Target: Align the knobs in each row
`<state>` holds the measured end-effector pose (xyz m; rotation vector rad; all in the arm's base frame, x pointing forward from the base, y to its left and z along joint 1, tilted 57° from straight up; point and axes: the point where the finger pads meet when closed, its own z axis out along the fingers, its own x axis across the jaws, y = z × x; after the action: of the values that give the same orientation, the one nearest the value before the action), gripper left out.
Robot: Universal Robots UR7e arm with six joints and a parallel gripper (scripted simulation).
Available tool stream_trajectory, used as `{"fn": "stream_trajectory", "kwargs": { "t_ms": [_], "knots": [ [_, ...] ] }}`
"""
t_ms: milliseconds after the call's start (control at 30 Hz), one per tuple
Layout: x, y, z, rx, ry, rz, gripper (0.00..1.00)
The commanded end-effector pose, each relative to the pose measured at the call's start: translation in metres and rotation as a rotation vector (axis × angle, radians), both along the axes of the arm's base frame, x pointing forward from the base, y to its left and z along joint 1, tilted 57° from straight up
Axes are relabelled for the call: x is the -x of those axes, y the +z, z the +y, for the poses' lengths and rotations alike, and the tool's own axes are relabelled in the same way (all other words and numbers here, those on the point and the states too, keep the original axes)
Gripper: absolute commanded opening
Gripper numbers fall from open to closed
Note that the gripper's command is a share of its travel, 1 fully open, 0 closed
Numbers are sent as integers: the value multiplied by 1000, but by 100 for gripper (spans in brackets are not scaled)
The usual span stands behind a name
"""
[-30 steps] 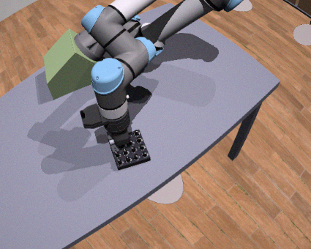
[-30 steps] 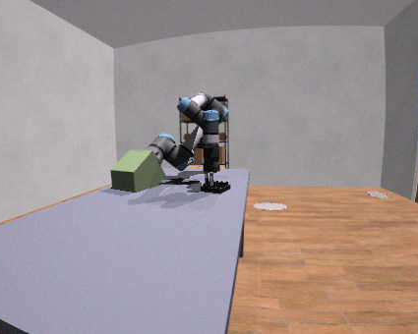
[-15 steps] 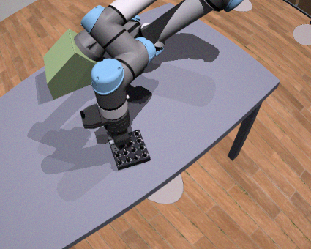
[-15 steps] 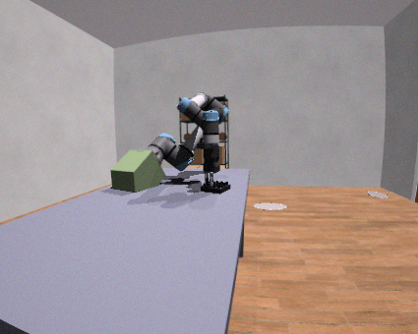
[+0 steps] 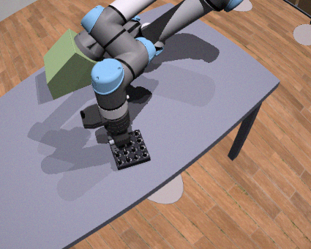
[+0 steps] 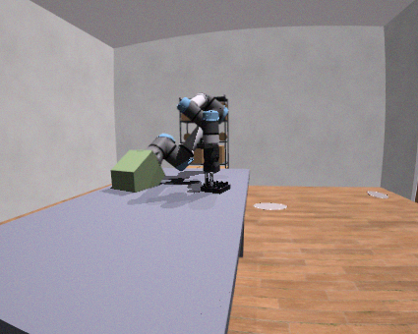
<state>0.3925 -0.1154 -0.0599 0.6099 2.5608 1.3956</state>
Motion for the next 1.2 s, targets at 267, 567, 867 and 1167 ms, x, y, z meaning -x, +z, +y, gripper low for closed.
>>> {"fn": "stream_trajectory", "kwargs": {
  "t_ms": [267, 567, 867, 1167],
  "knots": [
    [0, 0, -1, 1, -1, 0, 30],
    [0, 0, -1, 1, -1, 0, 30],
    [0, 0, -1, 1, -1, 0, 30],
    [0, 0, -1, 1, -1, 0, 30]
  ]
}}
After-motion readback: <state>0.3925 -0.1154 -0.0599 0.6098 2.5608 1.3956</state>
